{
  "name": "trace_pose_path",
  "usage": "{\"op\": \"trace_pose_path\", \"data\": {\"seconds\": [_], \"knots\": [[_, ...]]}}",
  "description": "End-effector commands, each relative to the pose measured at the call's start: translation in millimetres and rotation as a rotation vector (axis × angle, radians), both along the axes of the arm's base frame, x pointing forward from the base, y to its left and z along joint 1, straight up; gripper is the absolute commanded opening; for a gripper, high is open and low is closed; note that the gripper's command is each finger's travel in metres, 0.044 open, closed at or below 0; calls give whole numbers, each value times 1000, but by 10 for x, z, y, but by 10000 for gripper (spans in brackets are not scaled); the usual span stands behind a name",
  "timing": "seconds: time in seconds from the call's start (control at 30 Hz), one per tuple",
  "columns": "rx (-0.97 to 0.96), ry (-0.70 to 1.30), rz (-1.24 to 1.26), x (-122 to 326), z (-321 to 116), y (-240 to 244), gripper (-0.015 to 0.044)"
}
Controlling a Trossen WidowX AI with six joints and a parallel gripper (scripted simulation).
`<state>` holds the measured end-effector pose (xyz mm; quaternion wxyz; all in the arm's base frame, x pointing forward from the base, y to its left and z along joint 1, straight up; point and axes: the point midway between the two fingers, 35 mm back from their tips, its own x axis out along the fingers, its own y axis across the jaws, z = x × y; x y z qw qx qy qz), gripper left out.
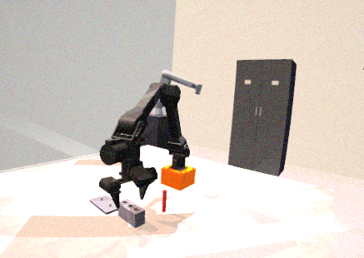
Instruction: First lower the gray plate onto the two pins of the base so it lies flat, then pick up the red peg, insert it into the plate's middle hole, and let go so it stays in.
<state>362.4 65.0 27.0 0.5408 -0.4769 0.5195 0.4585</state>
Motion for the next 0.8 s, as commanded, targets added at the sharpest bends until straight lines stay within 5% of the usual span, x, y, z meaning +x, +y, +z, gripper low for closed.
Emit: {"op": "trace_pose_path", "data": {"seconds": [0.0,0.77], "knots": [[5,5,5,-14,-74,6,440],[5,6,5,-10,-449,8,440]]}}
